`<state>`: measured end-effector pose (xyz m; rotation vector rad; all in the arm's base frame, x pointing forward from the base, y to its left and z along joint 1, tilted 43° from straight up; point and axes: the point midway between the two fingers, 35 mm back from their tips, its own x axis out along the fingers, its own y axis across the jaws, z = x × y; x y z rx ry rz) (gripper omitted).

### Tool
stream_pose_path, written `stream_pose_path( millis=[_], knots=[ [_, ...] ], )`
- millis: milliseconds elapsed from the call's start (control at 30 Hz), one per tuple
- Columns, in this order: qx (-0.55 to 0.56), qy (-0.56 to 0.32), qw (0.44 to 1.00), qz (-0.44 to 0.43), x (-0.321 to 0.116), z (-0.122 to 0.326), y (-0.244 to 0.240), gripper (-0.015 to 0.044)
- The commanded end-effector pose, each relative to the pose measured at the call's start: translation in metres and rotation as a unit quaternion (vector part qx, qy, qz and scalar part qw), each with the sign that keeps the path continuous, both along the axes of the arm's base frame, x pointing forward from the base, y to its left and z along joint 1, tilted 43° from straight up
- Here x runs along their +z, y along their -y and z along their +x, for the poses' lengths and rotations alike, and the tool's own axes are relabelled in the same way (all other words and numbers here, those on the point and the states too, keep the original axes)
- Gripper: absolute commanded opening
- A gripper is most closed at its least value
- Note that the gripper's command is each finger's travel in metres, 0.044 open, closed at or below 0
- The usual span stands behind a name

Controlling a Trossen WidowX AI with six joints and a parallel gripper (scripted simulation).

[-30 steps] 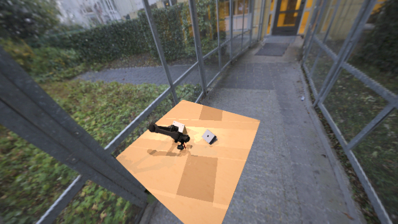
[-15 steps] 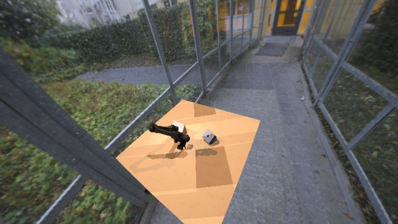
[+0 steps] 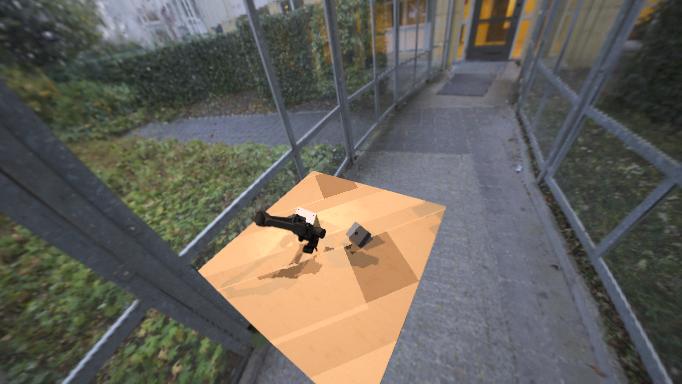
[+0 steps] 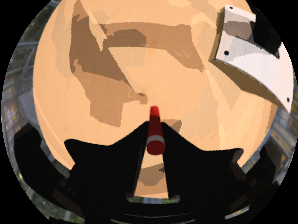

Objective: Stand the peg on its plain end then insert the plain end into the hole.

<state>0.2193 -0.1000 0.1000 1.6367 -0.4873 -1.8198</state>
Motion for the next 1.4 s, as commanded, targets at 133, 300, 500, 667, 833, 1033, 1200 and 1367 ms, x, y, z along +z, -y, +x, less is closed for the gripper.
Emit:
stream_pose_path(
  millis=[133, 300, 500, 667, 833, 1033, 1200, 1367],
  knots=[
    [0.002, 0.005, 1.000, 0.006, 0.023, 0.003, -0.022, 0.0000],
    [0.004, 0.005, 1.000, 0.006, 0.036, 0.002, -0.034, 0.0000],
    [0.011, 0.001, 1.000, 0.012, 0.036, 0.006, -0.037, 0.0000],
    [0.026, -0.005, 0.999, 0.024, 0.034, 0.015, -0.042, 0.0000],
    [0.041, -0.010, 0.998, 0.036, 0.033, 0.023, -0.048, 0.0000],
    [0.060, -0.017, 0.997, 0.051, 0.031, 0.034, -0.054, 0.0000],
    [0.076, -0.022, 0.995, 0.062, 0.029, 0.042, -0.060, 0.0000],
    [0.093, -0.027, 0.993, 0.074, 0.027, 0.051, -0.066, 0.0000]
  ],
)
